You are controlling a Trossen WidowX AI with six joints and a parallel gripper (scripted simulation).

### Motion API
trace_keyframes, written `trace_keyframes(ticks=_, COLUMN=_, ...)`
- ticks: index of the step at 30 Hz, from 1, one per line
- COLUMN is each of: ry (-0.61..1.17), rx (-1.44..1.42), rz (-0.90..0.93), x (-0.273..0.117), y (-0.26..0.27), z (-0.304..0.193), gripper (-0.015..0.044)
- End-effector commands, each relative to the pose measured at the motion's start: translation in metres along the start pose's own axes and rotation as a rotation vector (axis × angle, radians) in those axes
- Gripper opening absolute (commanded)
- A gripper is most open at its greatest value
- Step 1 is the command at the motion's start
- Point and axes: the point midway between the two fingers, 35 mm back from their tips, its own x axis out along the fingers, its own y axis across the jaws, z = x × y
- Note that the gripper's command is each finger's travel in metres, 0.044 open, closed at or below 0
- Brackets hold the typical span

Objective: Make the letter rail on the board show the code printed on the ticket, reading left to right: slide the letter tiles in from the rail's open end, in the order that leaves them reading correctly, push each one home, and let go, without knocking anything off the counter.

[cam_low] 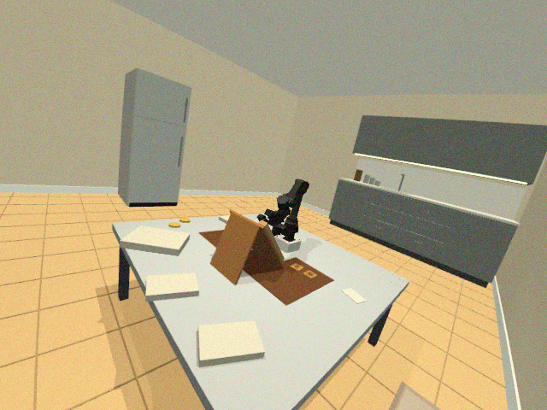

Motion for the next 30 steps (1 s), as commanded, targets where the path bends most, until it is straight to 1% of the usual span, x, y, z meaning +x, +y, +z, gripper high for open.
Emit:
trace_keyframes(ticks=1, ry=-0.007, rx=0.004, rz=0.001, x=-0.007, y=0.0, z=0.002, gripper=0.0295)
trace_keyframes(ticks=30, ry=-0.007, rx=0.005, rz=0.001, x=-0.02, y=0.002, z=0.002, gripper=0.0295)
